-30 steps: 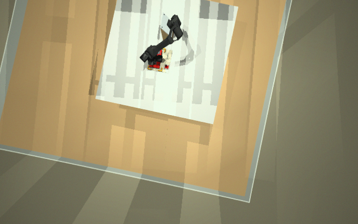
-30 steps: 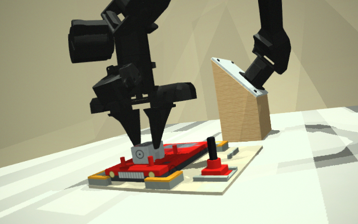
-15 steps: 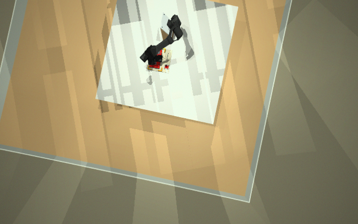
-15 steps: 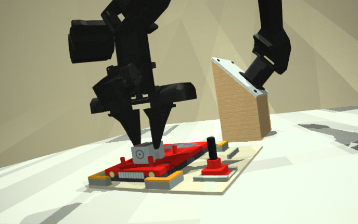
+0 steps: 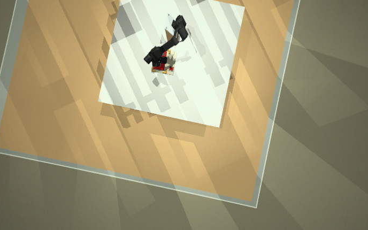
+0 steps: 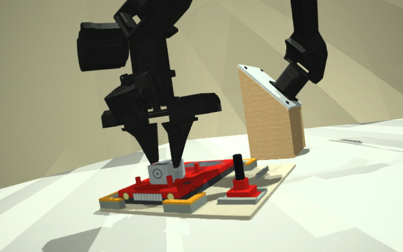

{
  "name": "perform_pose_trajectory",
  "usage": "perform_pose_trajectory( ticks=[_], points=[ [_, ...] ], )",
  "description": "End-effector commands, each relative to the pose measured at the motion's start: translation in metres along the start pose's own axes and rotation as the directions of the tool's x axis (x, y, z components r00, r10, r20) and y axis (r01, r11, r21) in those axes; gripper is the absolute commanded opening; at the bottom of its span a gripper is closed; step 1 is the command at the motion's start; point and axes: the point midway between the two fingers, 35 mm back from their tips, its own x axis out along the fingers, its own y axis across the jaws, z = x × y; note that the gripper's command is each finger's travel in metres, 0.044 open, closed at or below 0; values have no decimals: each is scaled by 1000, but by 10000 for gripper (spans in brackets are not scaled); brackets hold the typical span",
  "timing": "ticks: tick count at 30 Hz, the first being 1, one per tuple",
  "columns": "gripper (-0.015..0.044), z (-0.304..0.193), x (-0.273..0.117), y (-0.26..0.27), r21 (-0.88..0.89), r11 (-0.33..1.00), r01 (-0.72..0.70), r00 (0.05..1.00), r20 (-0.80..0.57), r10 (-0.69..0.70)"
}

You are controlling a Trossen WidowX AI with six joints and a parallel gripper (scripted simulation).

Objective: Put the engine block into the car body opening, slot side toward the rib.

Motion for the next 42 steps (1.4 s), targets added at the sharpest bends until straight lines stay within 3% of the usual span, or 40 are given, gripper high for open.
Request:
perform_pose_trajectory(
  ticks=[1,23,34,42],
  points=[
    [159,-1,1,0,5,1000,-4,1000,0,4],
    [159,-1,2,0,4,1000,-4,1000,0,4],
    [440,0,0,0,0,1000,0,1000,0,0],
    [440,0,0,0,0,1000,0,1000,0,0]
  ],
)
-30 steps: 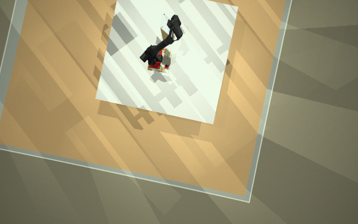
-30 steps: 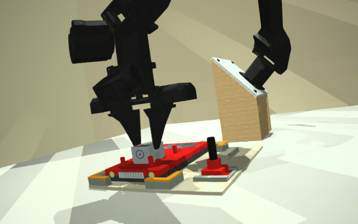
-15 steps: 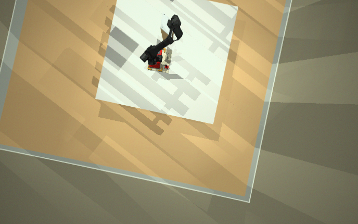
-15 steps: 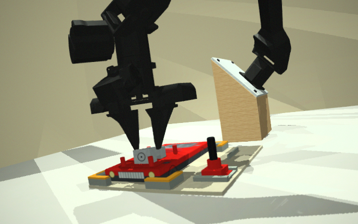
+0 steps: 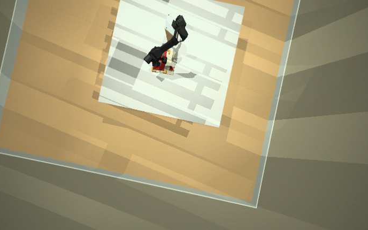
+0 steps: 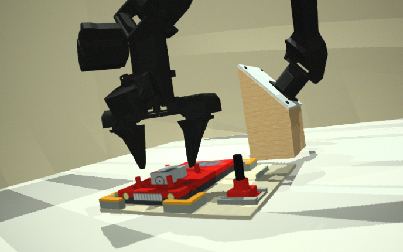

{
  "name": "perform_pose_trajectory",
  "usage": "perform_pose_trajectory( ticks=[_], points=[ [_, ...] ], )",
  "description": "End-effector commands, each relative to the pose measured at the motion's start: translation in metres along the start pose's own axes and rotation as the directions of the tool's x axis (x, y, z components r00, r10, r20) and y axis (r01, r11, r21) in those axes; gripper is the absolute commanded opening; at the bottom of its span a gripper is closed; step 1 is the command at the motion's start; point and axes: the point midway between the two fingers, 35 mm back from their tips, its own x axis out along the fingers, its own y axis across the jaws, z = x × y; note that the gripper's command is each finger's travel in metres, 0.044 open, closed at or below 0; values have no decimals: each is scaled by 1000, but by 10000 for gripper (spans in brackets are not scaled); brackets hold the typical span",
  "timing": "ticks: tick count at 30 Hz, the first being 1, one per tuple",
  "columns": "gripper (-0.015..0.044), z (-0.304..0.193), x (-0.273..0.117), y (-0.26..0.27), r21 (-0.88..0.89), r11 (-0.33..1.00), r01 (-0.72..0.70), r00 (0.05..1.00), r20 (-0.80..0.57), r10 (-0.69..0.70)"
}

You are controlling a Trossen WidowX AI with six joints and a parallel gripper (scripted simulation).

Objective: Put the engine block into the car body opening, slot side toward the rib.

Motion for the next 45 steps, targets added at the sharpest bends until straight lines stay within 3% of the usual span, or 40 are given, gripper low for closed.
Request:
perform_pose_trajectory(
  ticks=[1,11,28,45],
  points=[
    [440,0,0,0,0,1000,0,1000,0,0],
    [440,-4,-11,0,4,1000,-3,1000,0,3],
    [0,-4,-11,0,4,1000,-3,1000,0,3],
    [0,-4,-11,0,4,1000,-3,1000,0,3]
  ],
)
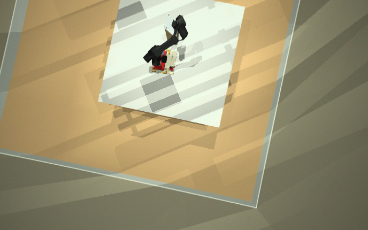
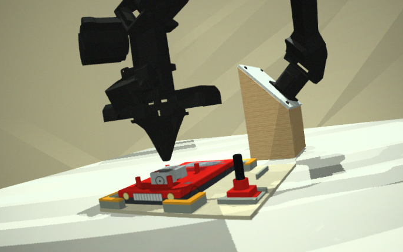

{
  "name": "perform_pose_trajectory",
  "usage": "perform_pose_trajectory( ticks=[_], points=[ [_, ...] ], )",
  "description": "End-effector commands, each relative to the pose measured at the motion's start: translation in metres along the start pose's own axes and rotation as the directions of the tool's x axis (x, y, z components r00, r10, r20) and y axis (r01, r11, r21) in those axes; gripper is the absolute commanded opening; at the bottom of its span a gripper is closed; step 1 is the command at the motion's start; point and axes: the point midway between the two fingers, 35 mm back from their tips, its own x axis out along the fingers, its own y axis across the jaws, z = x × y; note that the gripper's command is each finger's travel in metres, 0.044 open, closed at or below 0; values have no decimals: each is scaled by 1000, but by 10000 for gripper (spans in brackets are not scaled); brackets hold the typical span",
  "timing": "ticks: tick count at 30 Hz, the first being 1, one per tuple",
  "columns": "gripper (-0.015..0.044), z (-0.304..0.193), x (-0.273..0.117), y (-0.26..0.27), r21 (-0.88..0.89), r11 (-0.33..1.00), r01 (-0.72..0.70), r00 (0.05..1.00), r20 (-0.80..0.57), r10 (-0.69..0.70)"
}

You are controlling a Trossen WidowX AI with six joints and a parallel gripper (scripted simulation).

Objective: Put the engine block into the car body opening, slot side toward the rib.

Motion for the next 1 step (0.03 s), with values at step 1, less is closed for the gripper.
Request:
perform_pose_trajectory(
  ticks=[1],
  points=[
    [0,0,-1,0,-6,1000,3,1000,-2,-3]
  ],
)
